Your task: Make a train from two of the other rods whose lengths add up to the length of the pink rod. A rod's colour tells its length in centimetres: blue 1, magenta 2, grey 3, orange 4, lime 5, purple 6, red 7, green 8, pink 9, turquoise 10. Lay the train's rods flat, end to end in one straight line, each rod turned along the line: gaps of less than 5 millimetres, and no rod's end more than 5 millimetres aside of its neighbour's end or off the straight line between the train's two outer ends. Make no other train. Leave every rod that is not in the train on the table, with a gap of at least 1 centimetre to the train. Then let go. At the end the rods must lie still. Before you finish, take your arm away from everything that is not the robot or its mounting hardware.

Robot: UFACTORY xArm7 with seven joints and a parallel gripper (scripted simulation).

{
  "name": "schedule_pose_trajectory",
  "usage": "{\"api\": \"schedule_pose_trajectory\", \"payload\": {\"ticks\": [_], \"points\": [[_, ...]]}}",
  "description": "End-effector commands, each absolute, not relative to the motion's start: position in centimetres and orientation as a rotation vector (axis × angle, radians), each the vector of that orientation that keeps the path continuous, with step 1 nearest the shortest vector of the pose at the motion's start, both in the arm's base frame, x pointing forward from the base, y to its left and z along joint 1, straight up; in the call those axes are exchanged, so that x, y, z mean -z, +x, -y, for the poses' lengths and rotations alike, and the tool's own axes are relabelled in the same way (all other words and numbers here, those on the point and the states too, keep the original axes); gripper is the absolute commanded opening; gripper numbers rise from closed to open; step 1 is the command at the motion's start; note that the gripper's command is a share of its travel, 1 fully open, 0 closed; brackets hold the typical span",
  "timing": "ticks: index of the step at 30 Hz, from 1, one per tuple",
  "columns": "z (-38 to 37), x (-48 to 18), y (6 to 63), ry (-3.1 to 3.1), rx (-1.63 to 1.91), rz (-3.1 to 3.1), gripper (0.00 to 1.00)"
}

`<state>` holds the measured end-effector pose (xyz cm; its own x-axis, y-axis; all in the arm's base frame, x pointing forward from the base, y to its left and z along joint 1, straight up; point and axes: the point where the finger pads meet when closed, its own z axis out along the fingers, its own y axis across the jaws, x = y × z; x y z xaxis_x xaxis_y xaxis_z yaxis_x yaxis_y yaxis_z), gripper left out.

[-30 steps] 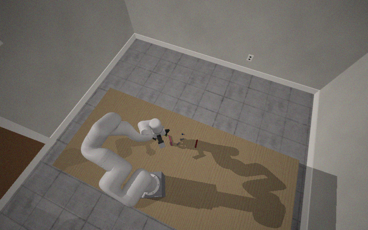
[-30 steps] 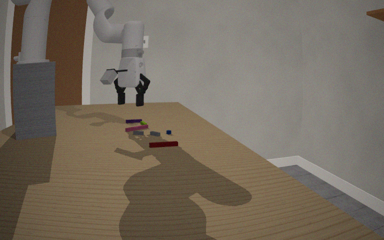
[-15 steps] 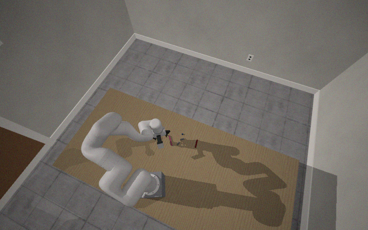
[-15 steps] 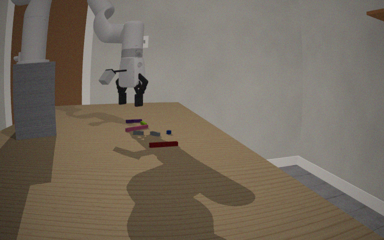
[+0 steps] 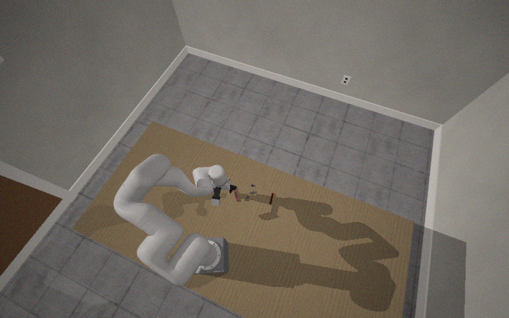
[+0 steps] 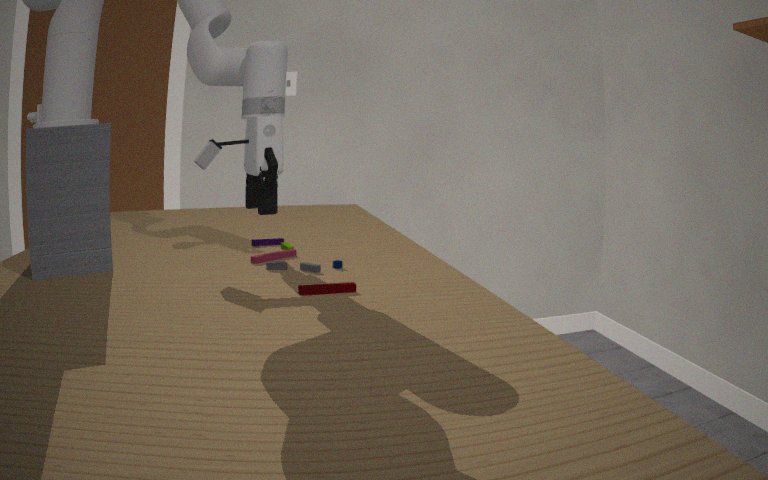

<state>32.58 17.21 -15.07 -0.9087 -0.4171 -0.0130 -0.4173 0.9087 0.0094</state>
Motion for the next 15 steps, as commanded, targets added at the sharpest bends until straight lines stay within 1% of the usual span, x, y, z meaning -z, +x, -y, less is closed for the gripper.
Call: {"api": "schedule_pose_trajectory", "payload": {"ticks": [1, 15], "points": [[-16.98, 14.97, 32.76, -0.416, -0.004, -3.110, 1.00], [-16.32, 14.99, 32.87, 0.188, -0.005, -3.132, 1.00]]}}
